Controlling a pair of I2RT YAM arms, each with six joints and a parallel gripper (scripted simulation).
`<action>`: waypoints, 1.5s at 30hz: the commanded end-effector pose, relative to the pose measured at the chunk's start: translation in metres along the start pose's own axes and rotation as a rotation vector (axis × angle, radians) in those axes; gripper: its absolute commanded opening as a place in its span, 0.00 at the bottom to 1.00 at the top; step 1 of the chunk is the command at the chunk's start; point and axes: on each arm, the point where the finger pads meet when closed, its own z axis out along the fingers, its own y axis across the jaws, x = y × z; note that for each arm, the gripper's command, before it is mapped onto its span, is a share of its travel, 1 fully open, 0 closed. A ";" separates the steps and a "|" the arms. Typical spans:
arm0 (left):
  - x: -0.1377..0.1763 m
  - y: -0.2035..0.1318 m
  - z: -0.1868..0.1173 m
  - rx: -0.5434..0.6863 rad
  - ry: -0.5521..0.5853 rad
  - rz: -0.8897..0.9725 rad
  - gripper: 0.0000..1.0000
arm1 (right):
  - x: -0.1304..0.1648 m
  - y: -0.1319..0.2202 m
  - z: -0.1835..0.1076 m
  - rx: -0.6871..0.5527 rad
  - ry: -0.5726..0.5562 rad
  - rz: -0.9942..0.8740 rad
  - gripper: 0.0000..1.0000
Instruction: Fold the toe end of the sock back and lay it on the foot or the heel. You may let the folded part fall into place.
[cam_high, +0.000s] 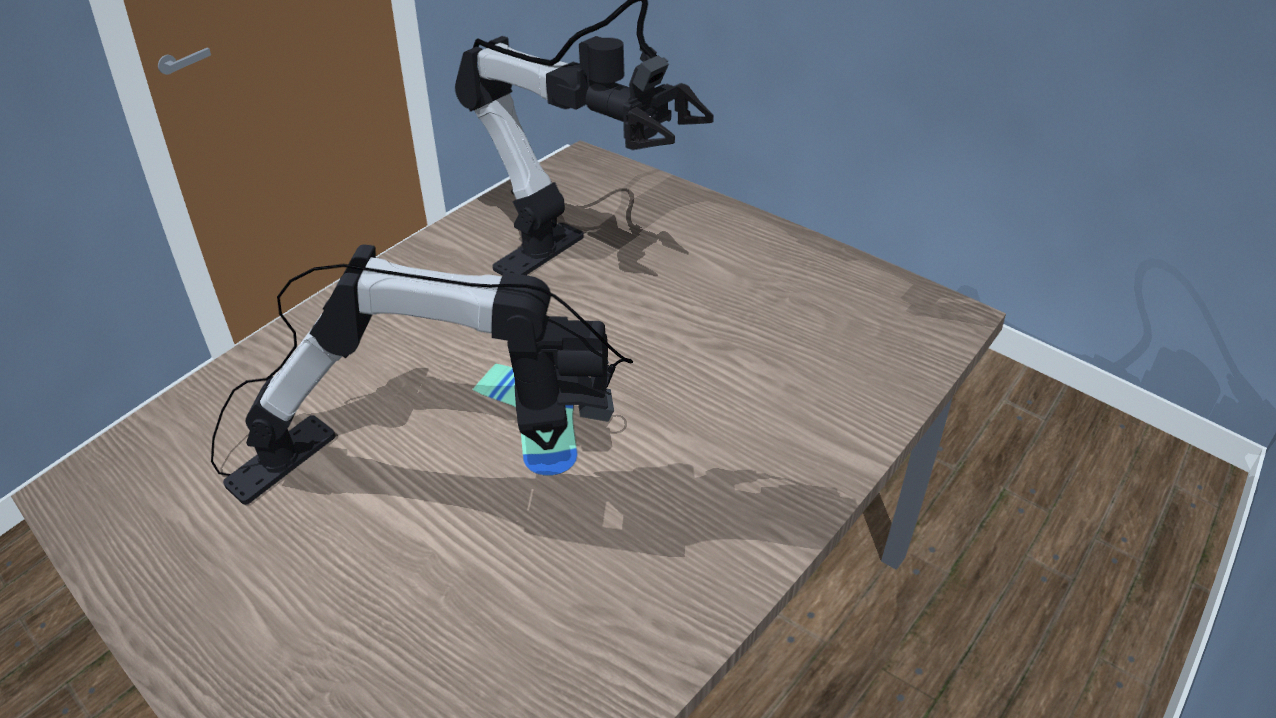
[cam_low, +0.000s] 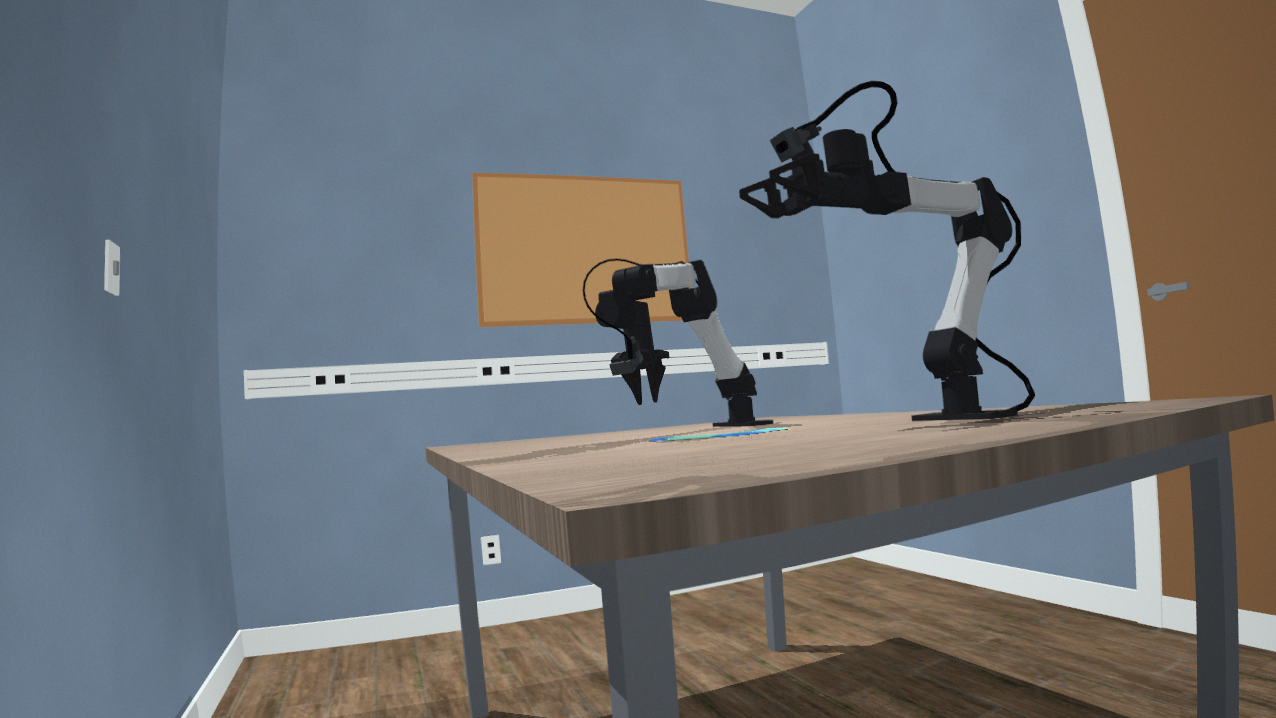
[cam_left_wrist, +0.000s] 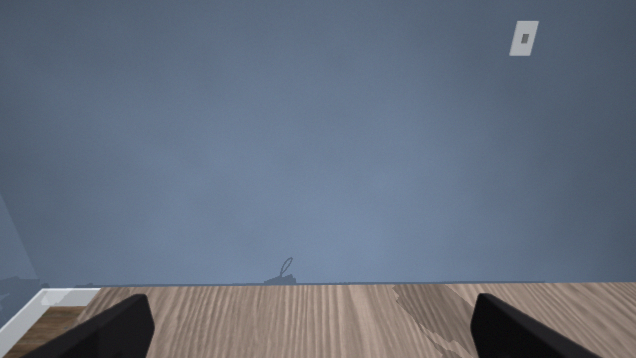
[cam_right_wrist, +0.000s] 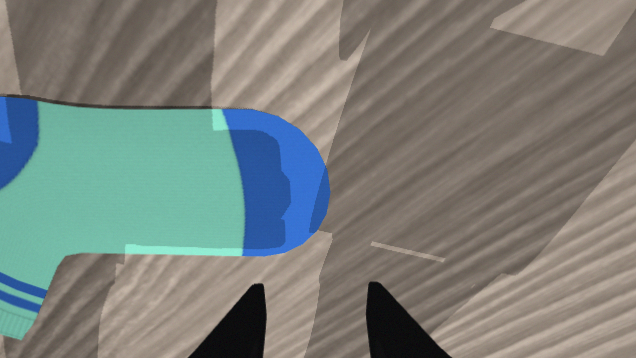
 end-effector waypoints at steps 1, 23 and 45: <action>-0.014 0.000 -0.004 0.001 -0.037 -0.002 1.00 | 0.005 0.001 -0.009 -0.003 0.054 -0.015 0.33; -0.014 0.000 -0.004 0.001 -0.037 -0.002 1.00 | -0.011 -0.002 0.018 0.017 -0.049 -0.024 0.33; -0.014 0.000 -0.004 0.001 -0.037 -0.002 1.00 | -0.001 0.001 0.070 -0.002 0.032 -0.028 0.33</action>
